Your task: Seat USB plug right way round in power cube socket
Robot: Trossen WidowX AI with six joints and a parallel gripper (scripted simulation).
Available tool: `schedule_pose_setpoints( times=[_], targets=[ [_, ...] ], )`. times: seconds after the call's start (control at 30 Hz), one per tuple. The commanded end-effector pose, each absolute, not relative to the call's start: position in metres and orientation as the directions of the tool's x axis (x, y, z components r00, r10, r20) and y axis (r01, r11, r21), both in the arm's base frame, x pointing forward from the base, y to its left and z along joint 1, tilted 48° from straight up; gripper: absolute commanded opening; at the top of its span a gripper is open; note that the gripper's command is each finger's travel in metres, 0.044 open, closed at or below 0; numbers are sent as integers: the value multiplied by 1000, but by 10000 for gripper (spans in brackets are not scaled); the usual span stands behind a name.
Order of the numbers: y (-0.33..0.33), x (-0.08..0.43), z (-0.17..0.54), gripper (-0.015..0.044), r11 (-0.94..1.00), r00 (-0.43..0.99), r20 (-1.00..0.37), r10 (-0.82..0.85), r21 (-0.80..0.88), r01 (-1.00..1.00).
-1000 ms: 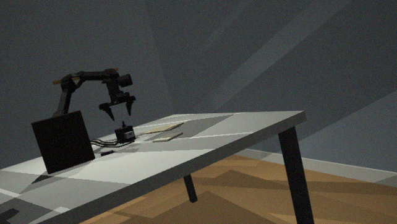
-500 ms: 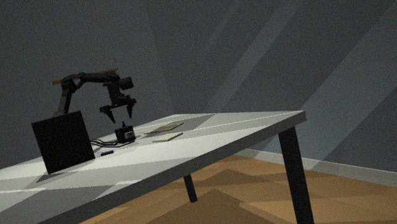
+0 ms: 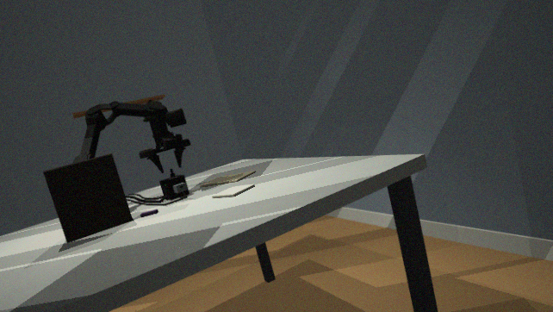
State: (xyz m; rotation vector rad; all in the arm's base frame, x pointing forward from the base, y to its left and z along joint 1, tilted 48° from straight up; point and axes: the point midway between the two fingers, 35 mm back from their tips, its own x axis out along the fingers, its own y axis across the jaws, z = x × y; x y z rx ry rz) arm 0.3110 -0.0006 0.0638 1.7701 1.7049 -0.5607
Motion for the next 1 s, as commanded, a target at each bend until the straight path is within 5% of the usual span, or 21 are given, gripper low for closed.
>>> schedule_pose_setpoints(
  times=[0.0,0.3,0.97],
  targets=[
    [-1,311,64,230,17,81,-677,732,137,990],
    [-1,311,64,0,17,81,-677,732,137,990],
    [-2,311,65,0,16,81,-677,732,136,991]
  ],
)
